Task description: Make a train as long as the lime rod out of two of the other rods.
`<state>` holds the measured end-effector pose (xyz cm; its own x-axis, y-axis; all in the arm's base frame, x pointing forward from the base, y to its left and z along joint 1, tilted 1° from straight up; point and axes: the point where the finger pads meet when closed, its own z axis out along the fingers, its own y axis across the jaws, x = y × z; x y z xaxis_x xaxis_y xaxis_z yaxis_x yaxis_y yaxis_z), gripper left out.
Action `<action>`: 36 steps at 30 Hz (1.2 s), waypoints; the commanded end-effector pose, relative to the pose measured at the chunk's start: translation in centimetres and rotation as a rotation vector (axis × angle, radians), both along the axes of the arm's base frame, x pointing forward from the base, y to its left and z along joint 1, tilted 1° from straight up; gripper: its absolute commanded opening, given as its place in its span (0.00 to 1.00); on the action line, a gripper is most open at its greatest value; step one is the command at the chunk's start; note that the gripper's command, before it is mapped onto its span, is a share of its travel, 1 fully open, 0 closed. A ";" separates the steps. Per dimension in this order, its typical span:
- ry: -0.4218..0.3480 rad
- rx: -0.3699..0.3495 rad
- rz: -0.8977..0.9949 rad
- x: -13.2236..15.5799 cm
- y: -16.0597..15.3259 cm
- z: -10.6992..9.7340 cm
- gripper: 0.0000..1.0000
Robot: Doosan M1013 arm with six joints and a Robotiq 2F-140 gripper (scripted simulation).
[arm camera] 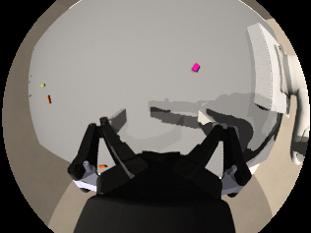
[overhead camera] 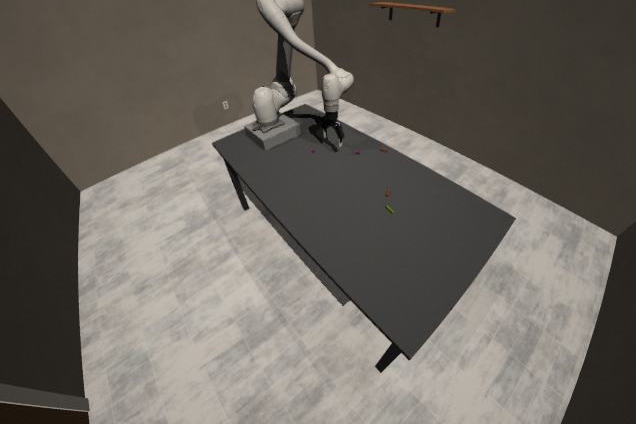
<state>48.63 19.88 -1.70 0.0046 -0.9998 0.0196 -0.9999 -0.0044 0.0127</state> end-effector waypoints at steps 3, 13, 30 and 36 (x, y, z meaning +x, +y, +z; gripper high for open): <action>0.000 0.000 0.000 0.0 0.0 0.0 1.00; 0.002 0.001 0.083 -0.2 -0.4 0.1 1.00; 0.014 0.009 0.726 -1.9 -3.1 0.9 1.00; 0.019 0.013 0.980 -2.6 -4.1 1.2 1.00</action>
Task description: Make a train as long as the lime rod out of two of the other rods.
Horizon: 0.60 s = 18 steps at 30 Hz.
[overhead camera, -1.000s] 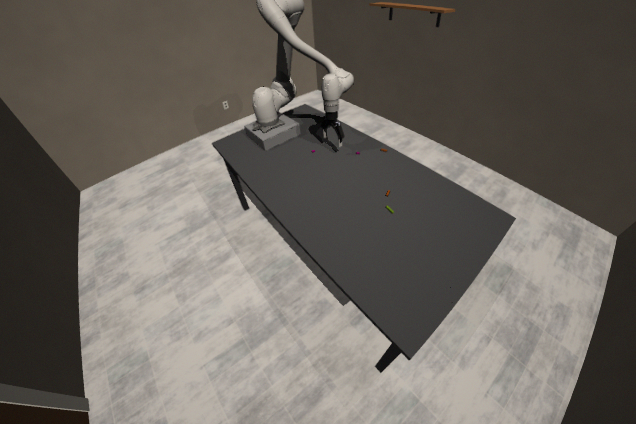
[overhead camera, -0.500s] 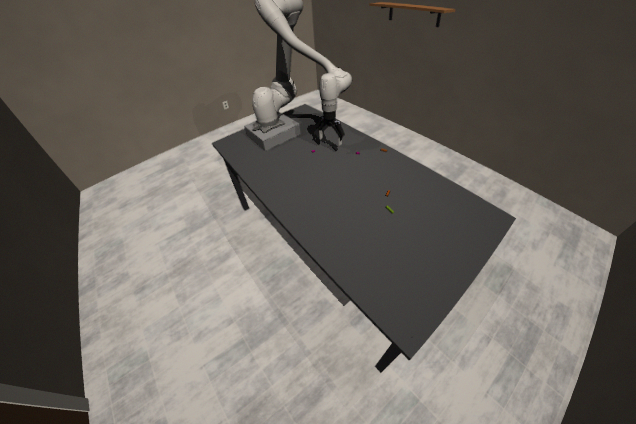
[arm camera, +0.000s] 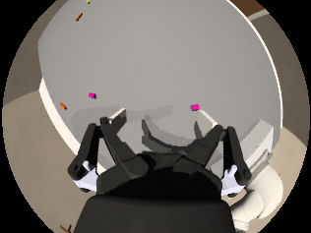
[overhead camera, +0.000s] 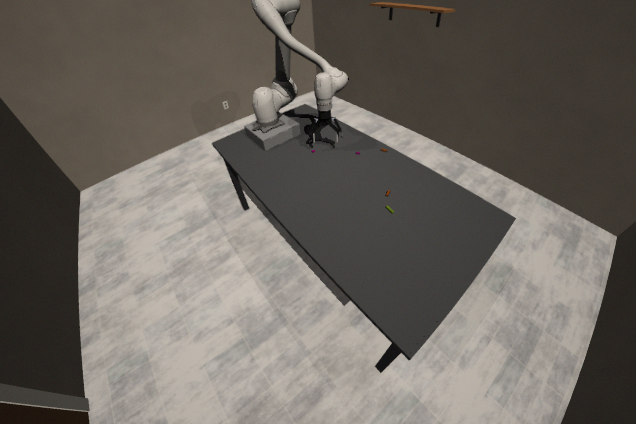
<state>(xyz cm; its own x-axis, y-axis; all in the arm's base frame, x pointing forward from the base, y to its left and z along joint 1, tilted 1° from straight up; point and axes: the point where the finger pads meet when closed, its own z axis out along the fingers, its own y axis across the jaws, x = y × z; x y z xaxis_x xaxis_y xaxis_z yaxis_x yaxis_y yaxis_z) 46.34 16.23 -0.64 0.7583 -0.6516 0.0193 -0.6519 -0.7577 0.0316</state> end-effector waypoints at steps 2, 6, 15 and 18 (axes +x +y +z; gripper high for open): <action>0.012 0.019 0.208 -0.6 -0.8 0.2 1.00; 0.017 0.020 0.373 -1.0 -1.5 0.4 1.00; 0.026 0.023 0.713 -2.1 -2.8 0.7 1.00; 0.030 0.024 0.837 -2.4 -3.3 0.8 1.00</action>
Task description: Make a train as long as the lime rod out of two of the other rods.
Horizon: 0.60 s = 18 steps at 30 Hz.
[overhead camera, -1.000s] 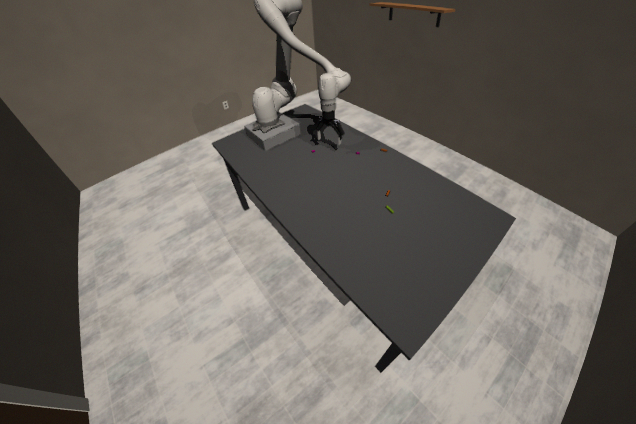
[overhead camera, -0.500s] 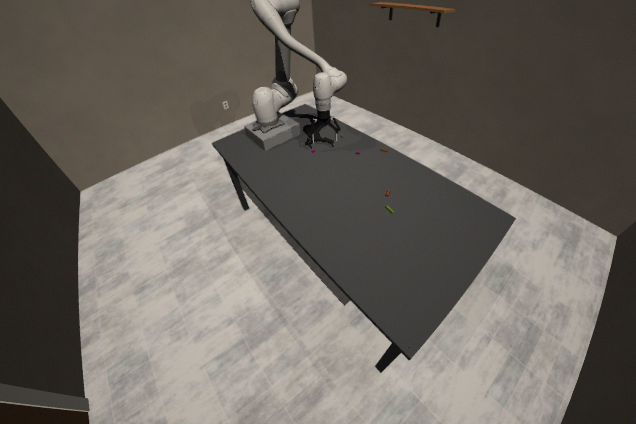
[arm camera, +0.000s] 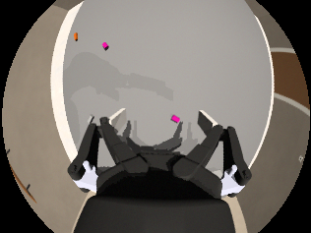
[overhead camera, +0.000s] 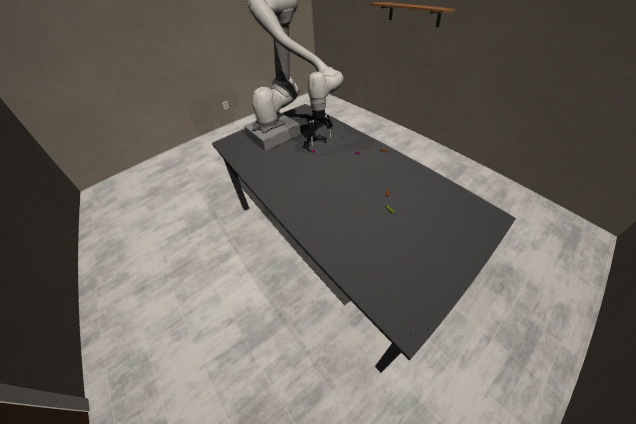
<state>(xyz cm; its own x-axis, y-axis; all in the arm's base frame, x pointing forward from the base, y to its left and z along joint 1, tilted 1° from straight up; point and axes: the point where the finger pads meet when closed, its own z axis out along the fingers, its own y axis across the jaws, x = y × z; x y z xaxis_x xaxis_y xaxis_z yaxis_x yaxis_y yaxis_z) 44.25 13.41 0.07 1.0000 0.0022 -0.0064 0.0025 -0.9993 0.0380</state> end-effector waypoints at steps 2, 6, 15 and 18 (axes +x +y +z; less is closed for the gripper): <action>0.012 0.021 0.207 -0.6 -0.8 0.2 1.00; 0.017 0.022 0.373 -1.1 -1.4 0.3 1.00; 0.027 0.025 0.709 -2.2 -2.6 0.6 1.00; 0.030 0.025 0.834 -2.7 -3.0 0.7 1.00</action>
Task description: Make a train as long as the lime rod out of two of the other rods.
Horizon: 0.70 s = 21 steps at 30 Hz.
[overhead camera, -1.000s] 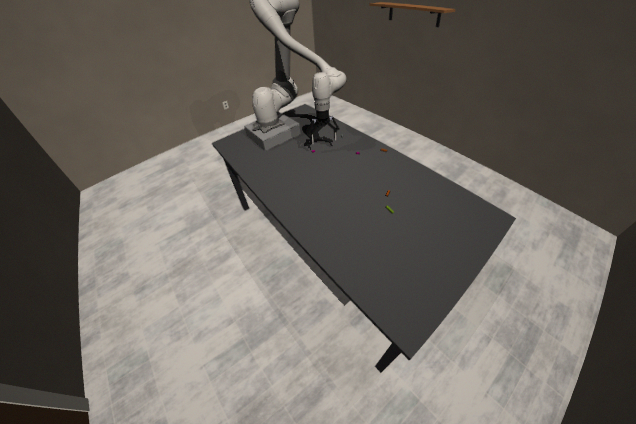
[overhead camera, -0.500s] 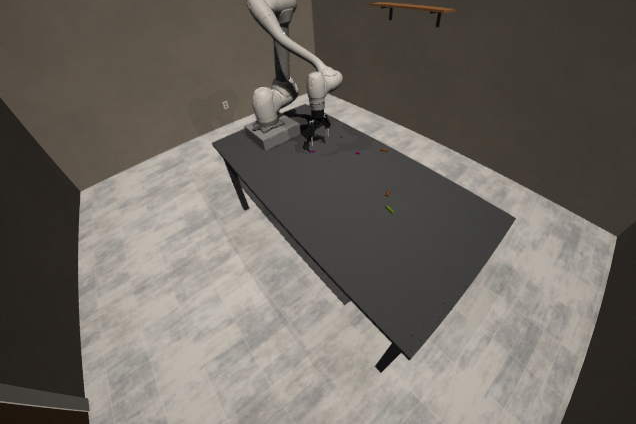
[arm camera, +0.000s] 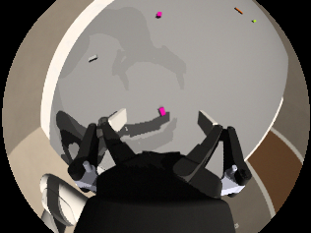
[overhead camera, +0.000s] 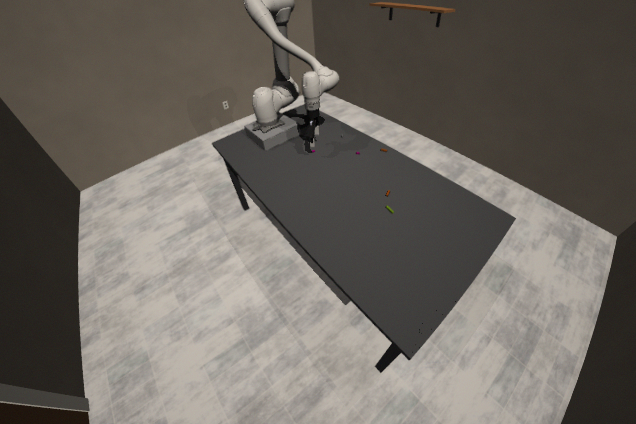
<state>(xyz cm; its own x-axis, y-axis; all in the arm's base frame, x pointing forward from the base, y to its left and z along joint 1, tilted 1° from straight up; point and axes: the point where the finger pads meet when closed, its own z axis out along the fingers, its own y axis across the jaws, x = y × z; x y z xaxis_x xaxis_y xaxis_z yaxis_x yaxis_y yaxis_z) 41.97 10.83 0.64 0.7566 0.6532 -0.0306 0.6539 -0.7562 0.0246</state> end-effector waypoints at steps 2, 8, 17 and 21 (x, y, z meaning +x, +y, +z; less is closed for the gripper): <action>0.012 0.021 0.207 -0.7 -0.7 0.1 1.00; 0.015 0.022 0.337 -1.1 -1.1 0.2 1.00; 0.016 0.022 0.347 -1.1 -1.2 0.2 0.23; 0.016 0.022 0.347 -1.1 -1.2 0.2 0.23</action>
